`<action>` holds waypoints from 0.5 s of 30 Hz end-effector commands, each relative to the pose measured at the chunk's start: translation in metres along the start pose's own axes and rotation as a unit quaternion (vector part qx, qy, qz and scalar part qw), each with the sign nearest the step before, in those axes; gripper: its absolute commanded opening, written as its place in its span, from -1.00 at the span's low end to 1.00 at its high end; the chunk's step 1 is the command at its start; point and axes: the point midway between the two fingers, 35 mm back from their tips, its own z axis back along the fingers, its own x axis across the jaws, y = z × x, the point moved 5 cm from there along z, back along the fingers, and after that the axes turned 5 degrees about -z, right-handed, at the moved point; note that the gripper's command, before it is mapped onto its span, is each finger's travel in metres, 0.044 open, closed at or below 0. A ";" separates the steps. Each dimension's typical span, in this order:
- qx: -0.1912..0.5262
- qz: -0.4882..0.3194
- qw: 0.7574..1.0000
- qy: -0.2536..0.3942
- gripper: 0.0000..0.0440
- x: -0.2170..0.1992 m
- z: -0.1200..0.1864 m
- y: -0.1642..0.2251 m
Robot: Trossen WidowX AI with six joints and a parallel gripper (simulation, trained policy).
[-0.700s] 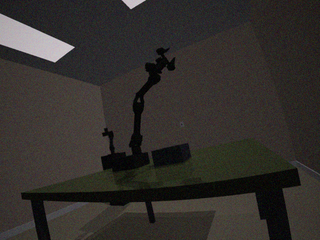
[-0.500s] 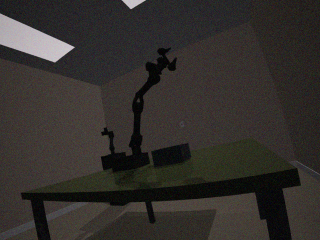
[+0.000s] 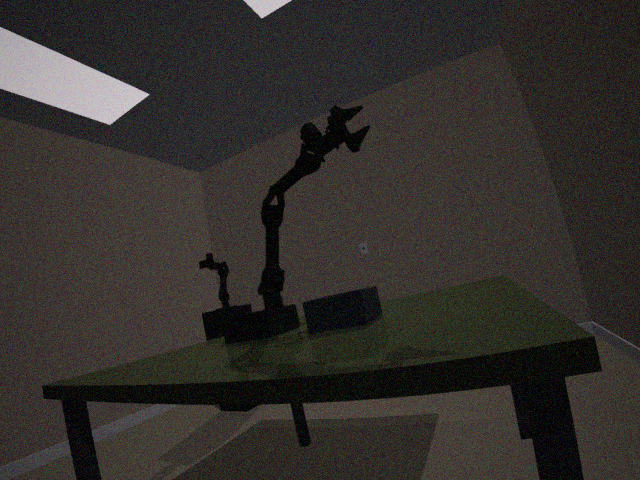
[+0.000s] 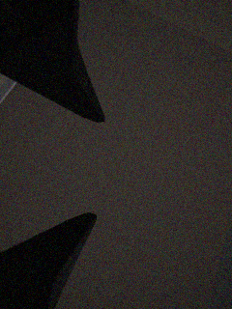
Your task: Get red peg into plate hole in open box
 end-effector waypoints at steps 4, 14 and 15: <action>0.092 -0.072 0.993 0.025 1.00 0.002 0.010 0.037; 0.226 -0.170 0.957 0.057 1.00 0.019 0.033 0.091; 0.239 -0.180 0.952 0.060 1.00 0.021 0.036 0.096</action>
